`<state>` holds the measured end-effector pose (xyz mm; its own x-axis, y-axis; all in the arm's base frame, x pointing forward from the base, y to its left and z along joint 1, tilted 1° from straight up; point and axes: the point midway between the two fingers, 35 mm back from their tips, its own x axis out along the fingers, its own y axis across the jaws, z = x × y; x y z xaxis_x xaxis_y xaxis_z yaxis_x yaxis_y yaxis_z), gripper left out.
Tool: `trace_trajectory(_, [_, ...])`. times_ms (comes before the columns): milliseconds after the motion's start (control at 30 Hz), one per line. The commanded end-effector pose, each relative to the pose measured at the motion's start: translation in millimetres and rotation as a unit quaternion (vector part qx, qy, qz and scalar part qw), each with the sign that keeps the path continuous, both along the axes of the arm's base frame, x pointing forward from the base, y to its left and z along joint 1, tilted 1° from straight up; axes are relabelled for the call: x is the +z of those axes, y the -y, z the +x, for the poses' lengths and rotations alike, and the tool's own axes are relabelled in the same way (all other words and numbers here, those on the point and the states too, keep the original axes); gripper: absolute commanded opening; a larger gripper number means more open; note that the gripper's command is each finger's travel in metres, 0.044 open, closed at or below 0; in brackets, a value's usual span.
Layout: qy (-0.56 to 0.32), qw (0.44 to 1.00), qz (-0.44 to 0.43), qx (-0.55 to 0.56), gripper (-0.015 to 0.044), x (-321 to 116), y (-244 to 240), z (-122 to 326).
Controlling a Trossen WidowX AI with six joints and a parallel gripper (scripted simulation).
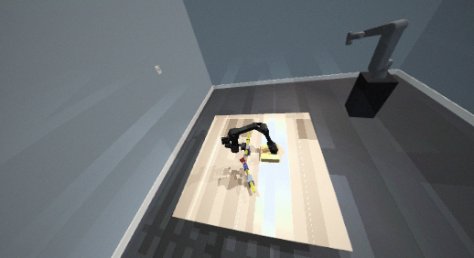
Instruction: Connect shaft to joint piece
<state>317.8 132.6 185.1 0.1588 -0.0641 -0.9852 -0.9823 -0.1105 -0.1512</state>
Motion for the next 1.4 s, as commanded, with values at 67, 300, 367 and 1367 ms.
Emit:
trace_trajectory(67, [-0.001,0.995,-0.025,0.096,0.044,-3.2,0.6,-1.0])
trace_trajectory(300, [-0.002,0.978,-0.05,0.201,0.044,-5.2,0.2,-1.5])
trace_trajectory(367, [-0.003,0.971,-0.057,0.231,0.044,-5.8,0.0,-1.6])
trace_trajectory(1367, [-0.008,0.932,-0.088,0.351,0.044,-66.1,-3.7,3.2])
